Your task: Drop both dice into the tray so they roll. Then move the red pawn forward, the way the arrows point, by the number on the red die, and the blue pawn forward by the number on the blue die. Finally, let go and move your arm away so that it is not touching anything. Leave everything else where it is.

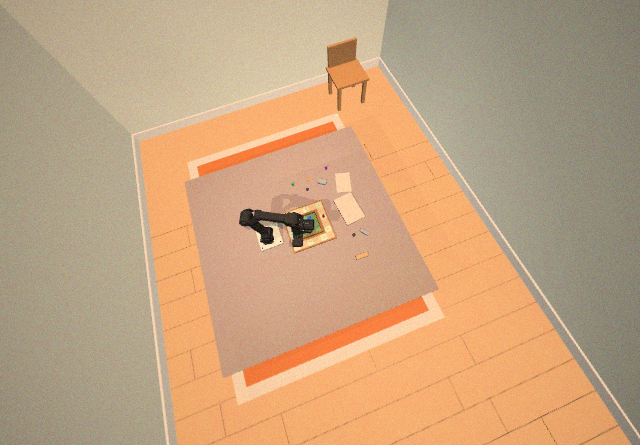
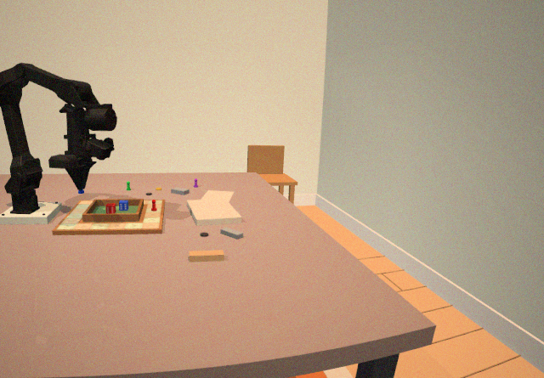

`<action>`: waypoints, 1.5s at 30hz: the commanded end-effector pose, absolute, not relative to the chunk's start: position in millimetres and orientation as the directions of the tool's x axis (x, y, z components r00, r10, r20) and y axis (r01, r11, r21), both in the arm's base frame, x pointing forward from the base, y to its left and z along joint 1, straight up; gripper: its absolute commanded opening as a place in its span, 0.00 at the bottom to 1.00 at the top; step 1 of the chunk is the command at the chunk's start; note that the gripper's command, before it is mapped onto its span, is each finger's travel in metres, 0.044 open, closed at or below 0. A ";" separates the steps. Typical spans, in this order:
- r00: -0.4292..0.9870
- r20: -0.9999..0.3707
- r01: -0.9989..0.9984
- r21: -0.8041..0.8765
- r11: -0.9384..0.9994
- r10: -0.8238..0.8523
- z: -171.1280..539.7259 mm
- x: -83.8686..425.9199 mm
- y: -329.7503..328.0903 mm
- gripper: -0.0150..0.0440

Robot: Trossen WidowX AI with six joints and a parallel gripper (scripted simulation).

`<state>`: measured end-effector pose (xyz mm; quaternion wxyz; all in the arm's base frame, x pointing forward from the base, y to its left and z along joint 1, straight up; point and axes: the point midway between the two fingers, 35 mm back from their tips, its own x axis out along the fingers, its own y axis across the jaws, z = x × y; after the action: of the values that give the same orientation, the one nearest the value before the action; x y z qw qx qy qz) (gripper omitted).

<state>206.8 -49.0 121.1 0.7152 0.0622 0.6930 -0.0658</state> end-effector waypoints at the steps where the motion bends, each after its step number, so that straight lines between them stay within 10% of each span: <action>1: 0.023 -1.000 0.179 -0.001 0.984 -0.005 98.2 214.7 -69.5 0.25; 41: 0.023 -1.000 0.179 -0.001 0.984 -0.006 35.2 219.3 -81.1 0.25; 45: 0.029 -1.000 0.183 -0.005 0.983 -0.011 41.6 221.6 -82.3 0.43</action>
<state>221.4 -82.2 40.8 0.7146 0.0621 0.6935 -0.0676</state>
